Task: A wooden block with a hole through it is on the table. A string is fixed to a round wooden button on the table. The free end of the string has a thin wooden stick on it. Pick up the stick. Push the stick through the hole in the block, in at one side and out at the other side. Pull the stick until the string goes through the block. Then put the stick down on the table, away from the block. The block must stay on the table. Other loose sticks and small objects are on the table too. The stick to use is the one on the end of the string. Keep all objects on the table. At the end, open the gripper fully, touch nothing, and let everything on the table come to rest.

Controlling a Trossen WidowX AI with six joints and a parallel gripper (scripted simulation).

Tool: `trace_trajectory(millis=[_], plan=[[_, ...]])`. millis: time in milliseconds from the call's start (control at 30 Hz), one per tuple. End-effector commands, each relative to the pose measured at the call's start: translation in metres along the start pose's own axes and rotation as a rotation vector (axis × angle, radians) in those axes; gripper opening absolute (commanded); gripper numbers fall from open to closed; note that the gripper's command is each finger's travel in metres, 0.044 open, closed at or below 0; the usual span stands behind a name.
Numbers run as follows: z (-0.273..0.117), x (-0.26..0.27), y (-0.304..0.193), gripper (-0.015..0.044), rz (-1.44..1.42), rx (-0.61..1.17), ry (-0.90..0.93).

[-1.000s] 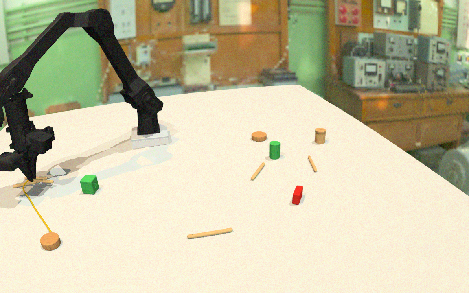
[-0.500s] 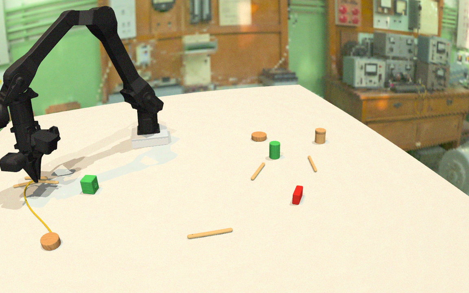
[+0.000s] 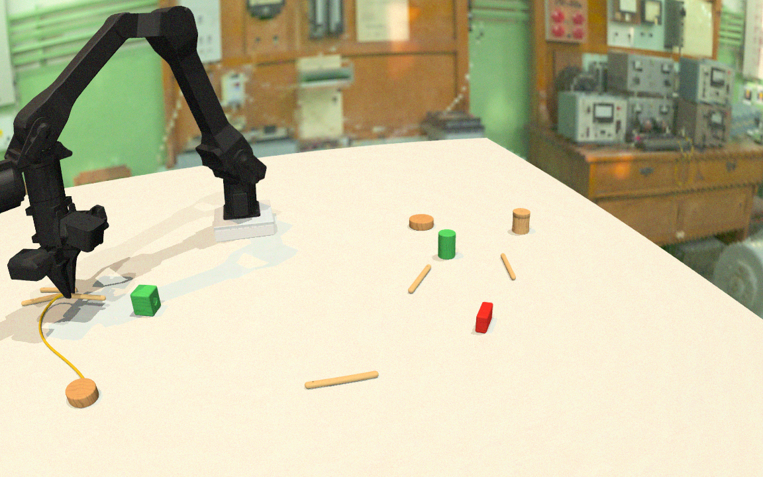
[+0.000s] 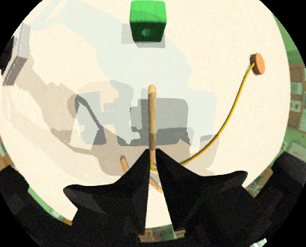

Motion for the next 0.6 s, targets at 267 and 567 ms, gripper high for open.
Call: trace_trajectory(millis=[267,567], plan=[[-0.001,0.004,0.016,0.0000,0.003,0.006,-0.002],[-0.001,0.008,0.027,0.0000,0.003,0.005,-0.002]])
Point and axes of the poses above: the point midway between the two fingers, 35 mm back from their tips, its own z axis out along the fingers, its own x axis across the jaws, y = z × x, the point moved 10 cm from there along -z, back along the fingers, and after that the axes turned 14 degrees about z, right-handed, at the moved point
